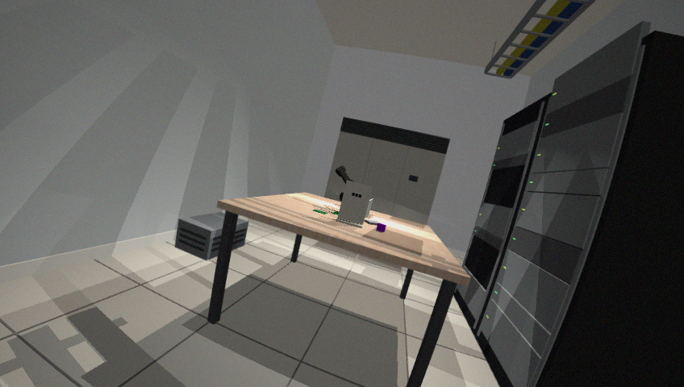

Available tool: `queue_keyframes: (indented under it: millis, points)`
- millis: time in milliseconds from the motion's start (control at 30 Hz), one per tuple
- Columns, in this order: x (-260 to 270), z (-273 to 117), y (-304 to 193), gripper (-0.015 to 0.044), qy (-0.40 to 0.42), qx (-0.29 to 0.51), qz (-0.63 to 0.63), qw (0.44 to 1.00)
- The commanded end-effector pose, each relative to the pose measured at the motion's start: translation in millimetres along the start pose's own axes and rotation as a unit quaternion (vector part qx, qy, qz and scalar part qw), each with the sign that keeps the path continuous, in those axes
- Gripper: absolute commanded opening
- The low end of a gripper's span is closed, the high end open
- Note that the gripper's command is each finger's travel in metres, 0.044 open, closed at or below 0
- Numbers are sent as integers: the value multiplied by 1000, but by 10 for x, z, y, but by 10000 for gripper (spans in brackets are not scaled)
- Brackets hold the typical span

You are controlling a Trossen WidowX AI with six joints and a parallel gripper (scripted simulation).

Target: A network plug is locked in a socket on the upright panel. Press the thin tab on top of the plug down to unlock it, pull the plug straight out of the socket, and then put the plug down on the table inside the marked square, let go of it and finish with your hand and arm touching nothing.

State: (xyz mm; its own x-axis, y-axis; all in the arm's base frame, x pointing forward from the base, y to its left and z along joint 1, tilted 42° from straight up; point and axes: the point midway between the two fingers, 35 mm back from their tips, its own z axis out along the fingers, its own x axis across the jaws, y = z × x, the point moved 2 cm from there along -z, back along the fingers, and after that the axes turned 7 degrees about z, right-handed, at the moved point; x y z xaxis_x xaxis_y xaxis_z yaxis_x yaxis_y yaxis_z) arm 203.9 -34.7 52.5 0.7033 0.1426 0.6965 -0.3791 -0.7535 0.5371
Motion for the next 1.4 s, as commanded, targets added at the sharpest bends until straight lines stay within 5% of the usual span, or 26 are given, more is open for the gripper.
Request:
queue_keyframes:
  millis: [0,1367]
  points:
    - [30,-39,5,156,4,-1,6,1000]
    - [116,-314,-47,156,-3,4,6,1000]
